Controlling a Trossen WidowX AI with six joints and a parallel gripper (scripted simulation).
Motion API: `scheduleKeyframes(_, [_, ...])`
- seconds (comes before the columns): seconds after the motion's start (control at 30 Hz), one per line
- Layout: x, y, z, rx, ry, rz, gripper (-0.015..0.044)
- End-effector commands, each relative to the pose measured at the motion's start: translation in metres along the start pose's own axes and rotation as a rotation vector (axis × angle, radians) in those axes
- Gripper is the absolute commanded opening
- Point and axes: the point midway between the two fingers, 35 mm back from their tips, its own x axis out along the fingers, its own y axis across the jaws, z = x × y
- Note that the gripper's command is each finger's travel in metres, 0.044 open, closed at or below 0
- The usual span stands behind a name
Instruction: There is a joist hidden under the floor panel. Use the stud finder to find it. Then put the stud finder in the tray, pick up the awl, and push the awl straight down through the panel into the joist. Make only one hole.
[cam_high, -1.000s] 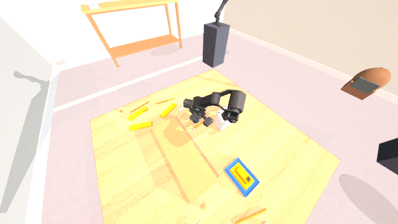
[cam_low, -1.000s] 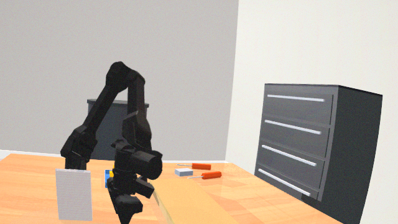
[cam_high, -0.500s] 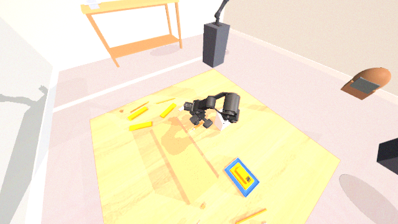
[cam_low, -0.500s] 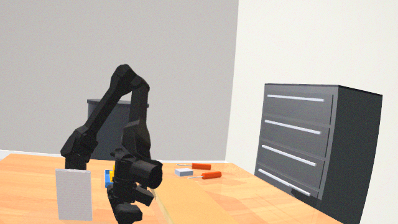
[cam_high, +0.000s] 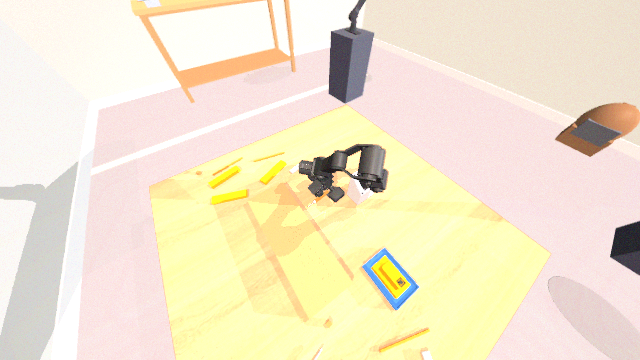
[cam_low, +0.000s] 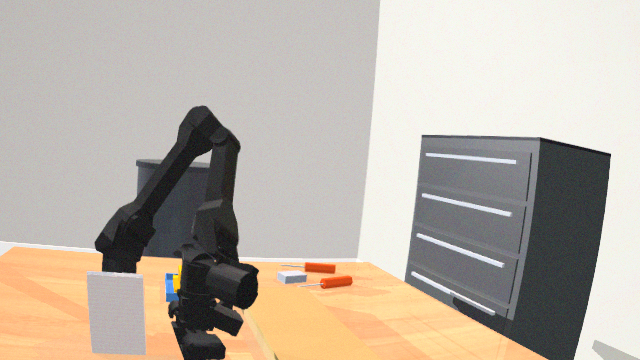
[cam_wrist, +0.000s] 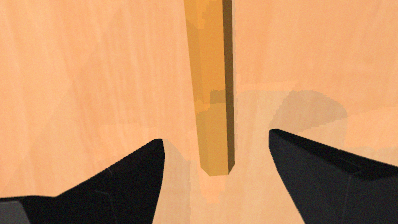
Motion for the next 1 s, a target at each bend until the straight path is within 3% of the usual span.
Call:
scheduleKeyframes(0.0, [0.0, 0.0, 0.001, 0.006, -0.004, 0.002, 0.0151])
scheduleKeyframes(0.13, [0.0, 0.0, 0.001, 0.006, -0.004, 0.002, 0.0046])
scheduleKeyframes(0.33, [-0.001, 0.0, 0.001, 0.006, -0.004, 0.002, 0.0])
scheduleKeyframes(0.5, [-0.02, -0.004, 0.003, 0.007, -0.004, -0.003, 0.0])
scheduleKeyframes(0.97, [-0.118, -0.002, -0.008, 0.008, -0.002, -0.004, 0.0])
